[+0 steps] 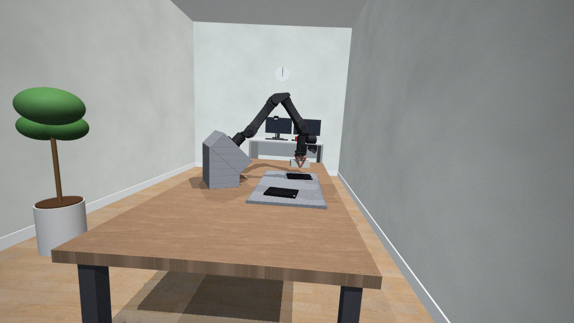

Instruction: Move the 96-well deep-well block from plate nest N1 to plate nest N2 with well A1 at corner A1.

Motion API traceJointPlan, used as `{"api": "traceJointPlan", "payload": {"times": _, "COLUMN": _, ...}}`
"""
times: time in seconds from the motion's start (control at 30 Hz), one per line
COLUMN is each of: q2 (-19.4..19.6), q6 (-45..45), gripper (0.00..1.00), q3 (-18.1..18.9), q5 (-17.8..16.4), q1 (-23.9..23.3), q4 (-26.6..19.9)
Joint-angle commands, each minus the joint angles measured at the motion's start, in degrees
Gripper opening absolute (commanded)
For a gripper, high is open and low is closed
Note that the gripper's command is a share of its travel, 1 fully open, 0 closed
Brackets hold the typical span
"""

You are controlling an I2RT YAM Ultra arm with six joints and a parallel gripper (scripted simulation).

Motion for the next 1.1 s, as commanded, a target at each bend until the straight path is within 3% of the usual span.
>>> {"api": "traceJointPlan", "payload": {"times": 0.0, "q2": -1.54, "q6": -0.22, "gripper": 0.00, "q3": 0.72, "q5": -0.12, "q1": -0.16, "q4": -0.92}}
{"api": "traceJointPlan", "payload": {"times": 0.3, "q2": -3.39, "q6": -0.50, "gripper": 0.00, "q3": 1.47, "q5": -0.38, "q1": -0.55, "q4": -3.56}}
{"api": "traceJointPlan", "payload": {"times": 1.07, "q2": -3.38, "q6": -0.50, "gripper": 0.00, "q3": 1.49, "q5": -0.38, "q1": -0.54, "q4": -3.56}}
